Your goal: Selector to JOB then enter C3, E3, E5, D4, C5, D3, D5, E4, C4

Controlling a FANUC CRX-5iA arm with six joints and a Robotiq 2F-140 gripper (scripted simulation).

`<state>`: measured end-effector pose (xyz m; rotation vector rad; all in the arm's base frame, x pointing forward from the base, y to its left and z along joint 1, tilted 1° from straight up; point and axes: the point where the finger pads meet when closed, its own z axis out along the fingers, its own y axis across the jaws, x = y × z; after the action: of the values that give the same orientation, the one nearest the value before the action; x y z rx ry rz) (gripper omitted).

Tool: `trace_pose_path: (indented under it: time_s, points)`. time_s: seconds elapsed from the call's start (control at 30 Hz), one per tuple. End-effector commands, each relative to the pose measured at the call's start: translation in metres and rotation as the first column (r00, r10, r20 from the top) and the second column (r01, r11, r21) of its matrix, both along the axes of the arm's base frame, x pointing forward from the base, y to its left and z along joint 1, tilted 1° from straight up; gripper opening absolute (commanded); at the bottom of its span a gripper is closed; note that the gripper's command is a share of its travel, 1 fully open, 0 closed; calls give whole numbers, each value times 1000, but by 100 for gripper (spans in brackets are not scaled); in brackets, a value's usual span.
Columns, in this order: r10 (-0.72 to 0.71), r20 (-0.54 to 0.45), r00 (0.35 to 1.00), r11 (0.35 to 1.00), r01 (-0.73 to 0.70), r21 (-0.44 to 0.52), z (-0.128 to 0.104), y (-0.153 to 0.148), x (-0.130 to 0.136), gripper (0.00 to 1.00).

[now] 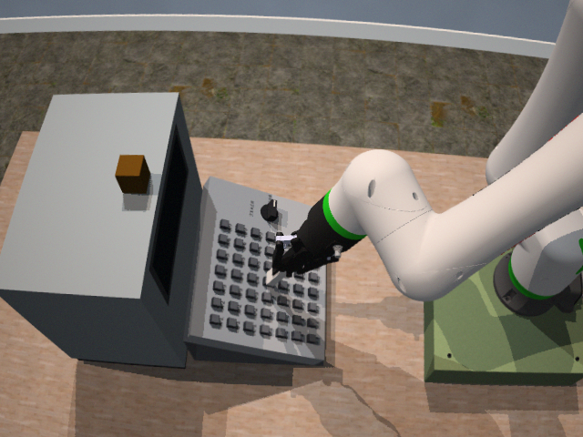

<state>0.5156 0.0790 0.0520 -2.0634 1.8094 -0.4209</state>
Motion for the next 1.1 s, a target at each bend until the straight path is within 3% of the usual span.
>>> trace_pose_path:
  time_s: [0.0, 1.07]
  points:
    - [0, 0, 1000, 1000, 0, 0, 0, 0, 0, 0]
    - [0, 0, 1000, 1000, 0, 0, -9, 1, 5, 0]
